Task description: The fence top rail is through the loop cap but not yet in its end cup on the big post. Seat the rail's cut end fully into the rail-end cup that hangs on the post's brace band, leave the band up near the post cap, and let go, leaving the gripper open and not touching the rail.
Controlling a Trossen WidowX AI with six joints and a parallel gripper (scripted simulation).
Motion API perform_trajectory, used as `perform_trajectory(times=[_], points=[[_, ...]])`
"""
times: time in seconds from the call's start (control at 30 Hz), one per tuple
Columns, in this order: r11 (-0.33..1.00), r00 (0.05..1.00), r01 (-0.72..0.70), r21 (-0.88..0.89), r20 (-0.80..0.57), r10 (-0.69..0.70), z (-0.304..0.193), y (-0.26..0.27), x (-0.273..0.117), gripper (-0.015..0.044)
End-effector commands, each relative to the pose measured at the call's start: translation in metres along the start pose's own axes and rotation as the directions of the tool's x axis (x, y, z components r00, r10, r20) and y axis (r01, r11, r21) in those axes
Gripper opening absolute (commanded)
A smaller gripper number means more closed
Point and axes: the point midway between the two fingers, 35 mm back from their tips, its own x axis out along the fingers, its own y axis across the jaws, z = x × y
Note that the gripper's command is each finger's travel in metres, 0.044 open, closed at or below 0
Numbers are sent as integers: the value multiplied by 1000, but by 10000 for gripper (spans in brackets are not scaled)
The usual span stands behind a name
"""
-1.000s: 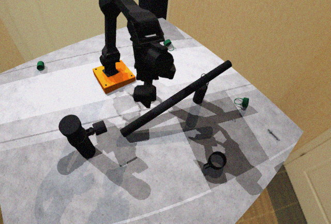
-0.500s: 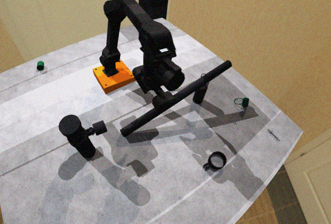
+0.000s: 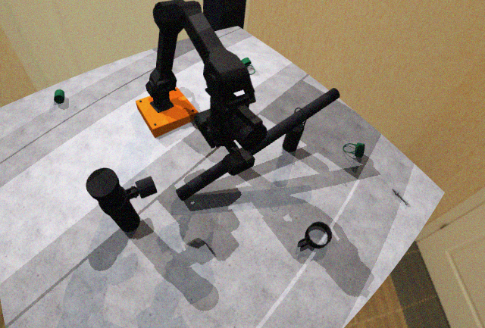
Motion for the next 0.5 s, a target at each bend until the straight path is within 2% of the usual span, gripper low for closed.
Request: perform_trajectory(times=[0.0, 0.47], points=[[1000, 1000, 1, 2, -5, -1, -1, 0, 4, 440], [1000, 1000, 0, 2, -5, 0, -1, -1, 27, 440]])
